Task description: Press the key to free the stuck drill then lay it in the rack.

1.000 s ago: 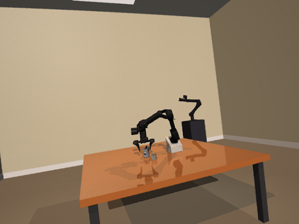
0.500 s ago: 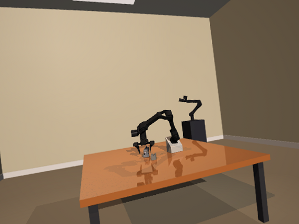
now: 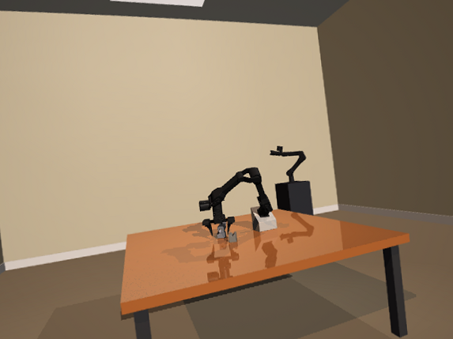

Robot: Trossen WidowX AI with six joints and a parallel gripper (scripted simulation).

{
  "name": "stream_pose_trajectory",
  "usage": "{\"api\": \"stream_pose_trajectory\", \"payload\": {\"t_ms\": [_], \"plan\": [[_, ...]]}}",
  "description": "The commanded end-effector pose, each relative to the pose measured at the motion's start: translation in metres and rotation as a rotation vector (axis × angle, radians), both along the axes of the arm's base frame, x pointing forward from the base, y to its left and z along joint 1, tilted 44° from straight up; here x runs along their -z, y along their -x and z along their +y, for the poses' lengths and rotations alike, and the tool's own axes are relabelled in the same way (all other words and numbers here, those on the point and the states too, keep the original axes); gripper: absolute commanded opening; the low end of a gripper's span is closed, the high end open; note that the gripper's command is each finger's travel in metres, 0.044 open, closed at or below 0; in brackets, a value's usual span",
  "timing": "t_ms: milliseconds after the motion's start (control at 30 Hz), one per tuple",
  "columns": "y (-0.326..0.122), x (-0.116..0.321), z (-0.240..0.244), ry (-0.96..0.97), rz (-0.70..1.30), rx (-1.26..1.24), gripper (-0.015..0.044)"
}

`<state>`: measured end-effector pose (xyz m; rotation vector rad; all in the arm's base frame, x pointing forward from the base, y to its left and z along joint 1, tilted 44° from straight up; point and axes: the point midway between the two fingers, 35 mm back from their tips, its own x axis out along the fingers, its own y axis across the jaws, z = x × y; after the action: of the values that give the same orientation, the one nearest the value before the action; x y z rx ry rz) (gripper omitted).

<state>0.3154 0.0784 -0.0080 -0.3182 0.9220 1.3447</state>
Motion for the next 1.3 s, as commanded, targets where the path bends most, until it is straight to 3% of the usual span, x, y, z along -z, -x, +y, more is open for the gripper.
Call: {"api": "stream_pose_trajectory", "payload": {"t_ms": [0, 133, 667, 1267], "plan": [[0.0032, 0.0071, 0.0042, -0.005, 0.009, 0.004, 0.0440], [0.0034, 0.0079, 0.0047, -0.005, 0.009, 0.004, 0.0440], [0.0019, 0.0052, 0.0031, -0.001, 0.003, -0.001, 0.0020], [-0.0013, -0.0012, 0.0099, -0.005, 0.009, 0.004, 0.0000]]}}
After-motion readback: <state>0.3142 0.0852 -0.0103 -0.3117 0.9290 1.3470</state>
